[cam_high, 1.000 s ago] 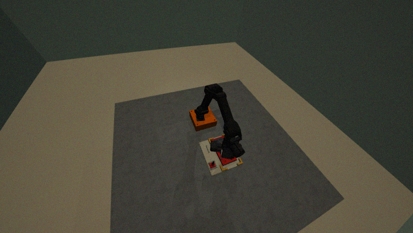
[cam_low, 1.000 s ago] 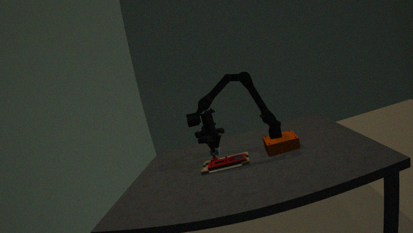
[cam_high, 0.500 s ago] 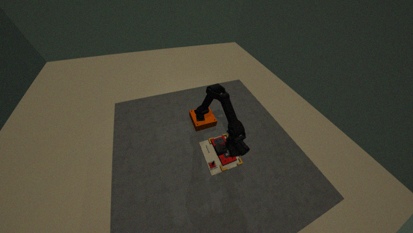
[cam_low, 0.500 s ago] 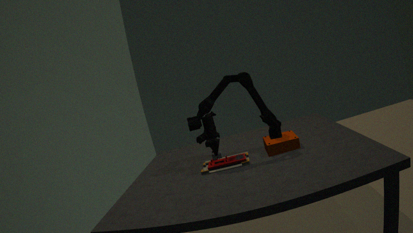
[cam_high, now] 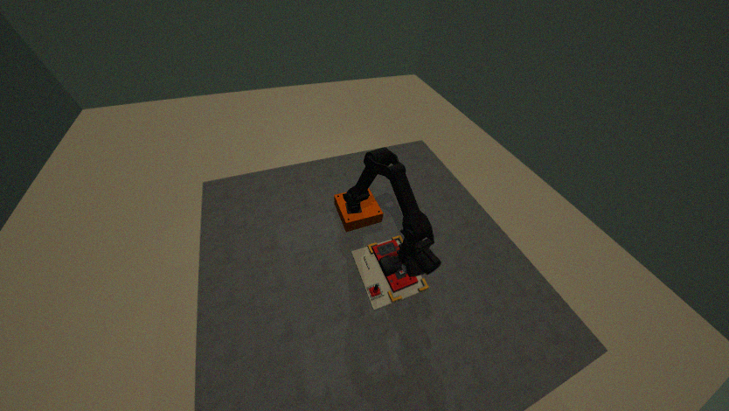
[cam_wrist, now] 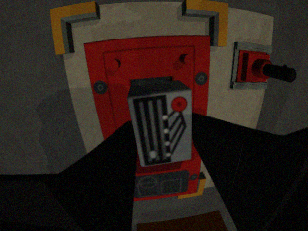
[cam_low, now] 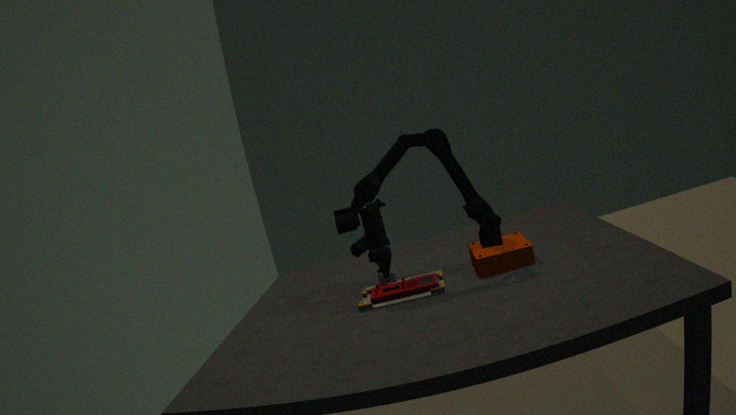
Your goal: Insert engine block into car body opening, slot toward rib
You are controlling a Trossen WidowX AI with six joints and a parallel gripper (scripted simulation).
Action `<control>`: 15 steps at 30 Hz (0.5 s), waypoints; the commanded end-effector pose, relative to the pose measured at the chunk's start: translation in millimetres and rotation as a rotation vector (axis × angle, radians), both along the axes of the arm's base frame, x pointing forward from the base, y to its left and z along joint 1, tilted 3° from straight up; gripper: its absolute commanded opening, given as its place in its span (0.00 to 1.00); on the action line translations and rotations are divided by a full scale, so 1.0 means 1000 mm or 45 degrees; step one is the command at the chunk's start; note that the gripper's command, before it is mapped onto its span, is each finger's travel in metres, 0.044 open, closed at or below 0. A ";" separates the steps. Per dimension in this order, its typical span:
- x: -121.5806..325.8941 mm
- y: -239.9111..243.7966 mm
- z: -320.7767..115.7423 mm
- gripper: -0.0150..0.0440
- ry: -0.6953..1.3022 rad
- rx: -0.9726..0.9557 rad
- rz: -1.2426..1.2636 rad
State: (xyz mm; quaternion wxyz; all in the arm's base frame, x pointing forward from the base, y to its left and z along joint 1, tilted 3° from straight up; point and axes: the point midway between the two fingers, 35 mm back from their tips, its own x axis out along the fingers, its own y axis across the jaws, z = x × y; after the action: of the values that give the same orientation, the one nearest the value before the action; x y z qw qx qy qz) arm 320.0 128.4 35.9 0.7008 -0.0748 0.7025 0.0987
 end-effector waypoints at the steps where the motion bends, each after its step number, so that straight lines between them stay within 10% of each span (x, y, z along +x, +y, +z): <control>1: 0.000 0.001 0.000 0.52 0.001 0.006 -0.007; 15: -0.001 0.001 0.000 0.52 0.003 0.005 -0.057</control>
State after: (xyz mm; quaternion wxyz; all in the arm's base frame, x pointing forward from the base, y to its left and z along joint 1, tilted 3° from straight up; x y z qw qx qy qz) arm 319.5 128.2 35.4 0.7011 -0.0667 0.7042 0.0903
